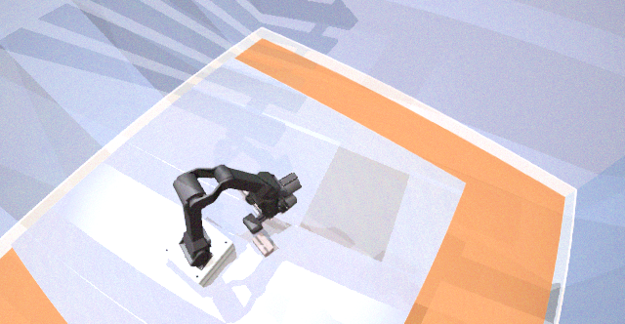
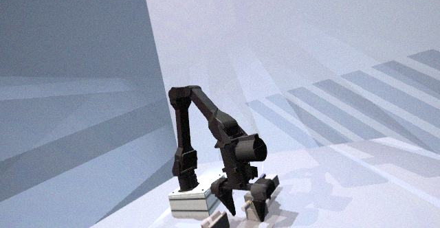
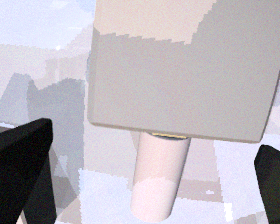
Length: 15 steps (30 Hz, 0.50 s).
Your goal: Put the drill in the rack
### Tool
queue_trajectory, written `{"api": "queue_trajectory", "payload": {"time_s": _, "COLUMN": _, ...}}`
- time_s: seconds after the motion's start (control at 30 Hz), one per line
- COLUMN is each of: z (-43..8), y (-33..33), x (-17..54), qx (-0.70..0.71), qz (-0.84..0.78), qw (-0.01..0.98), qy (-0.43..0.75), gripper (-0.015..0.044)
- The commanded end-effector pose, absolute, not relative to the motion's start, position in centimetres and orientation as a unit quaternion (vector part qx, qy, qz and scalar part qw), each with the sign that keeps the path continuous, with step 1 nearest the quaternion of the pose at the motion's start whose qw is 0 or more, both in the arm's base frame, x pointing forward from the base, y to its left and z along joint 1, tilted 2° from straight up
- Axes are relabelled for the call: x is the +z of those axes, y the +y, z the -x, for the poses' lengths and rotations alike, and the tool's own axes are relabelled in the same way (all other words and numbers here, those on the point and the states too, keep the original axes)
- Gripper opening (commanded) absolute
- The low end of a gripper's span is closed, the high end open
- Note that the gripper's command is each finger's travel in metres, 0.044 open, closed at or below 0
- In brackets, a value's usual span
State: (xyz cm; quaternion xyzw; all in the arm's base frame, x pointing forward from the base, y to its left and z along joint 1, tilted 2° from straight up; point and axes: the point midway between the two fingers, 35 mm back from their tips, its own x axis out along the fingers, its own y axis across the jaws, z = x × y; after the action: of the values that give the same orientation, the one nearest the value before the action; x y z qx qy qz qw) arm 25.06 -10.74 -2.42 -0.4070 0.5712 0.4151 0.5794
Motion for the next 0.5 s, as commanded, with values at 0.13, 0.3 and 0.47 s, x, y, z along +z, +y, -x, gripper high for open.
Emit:
{"api": "queue_trajectory", "payload": {"time_s": 0.13, "z": -25.01, "y": -10.58, "x": -2.79, "qx": 0.416, "qz": 0.407, "qw": 0.579, "qy": 0.572, "gripper": 0.0414}}
{"api": "queue_trajectory", "payload": {"time_s": 0.3, "z": -25.01, "y": -10.58, "x": -2.79, "qx": 0.416, "qz": 0.407, "qw": 0.579, "qy": 0.572, "gripper": 0.0282}}
{"api": "queue_trajectory", "payload": {"time_s": 0.47, "z": -25.01, "y": -10.58, "x": -2.79, "qx": 0.416, "qz": 0.407, "qw": 0.579, "qy": 0.572, "gripper": 0.0151}}
